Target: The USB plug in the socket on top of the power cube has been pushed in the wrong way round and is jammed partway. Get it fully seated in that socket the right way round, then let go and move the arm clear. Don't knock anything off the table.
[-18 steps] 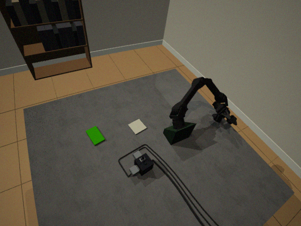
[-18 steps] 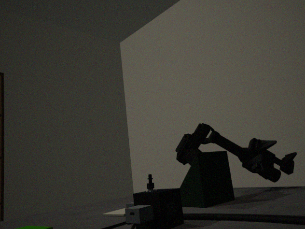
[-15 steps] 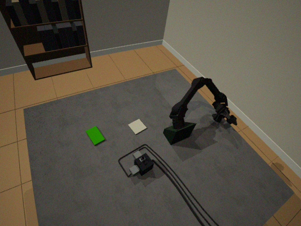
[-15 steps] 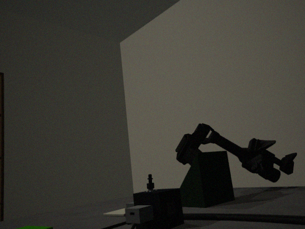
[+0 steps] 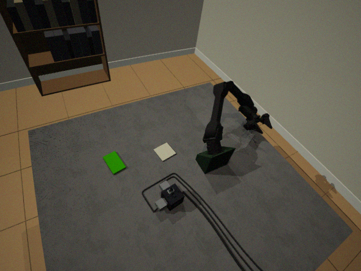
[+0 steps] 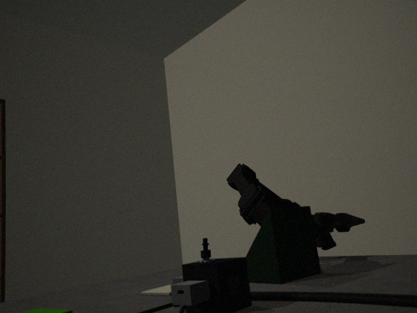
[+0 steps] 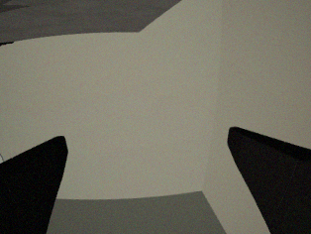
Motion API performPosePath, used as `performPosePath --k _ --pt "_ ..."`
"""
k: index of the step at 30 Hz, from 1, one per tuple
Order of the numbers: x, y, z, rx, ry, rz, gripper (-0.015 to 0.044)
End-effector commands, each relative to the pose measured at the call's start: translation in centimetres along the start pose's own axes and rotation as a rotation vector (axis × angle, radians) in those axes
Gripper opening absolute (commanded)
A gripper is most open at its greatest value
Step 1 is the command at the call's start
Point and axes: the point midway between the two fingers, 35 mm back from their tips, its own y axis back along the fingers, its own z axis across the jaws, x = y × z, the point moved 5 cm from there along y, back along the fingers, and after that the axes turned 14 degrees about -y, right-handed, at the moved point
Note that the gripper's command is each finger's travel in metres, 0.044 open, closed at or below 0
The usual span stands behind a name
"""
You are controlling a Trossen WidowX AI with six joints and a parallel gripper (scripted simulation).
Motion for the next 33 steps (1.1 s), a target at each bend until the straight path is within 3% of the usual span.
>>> performPosePath --k 1,9,18,22,26,33 --pt "-1.1 5.6 0.0 0.132 -0.127 -0.169 0.0440" --pt "-1.2 21.1 2.7 0.396 -0.356 -0.701 0.0440" --pt "1.6 37.0 12.0 0.519 -0.373 -1.293 0.0440" --pt "3.2 41.3 16.8 0.408 -0.405 -1.530 0.0440" --pt "4.5 44.3 21.9 0.183 -0.430 -1.732 0.0440" --pt "5.6 46.6 29.8 -0.348 -0.448 -1.862 0.0440"
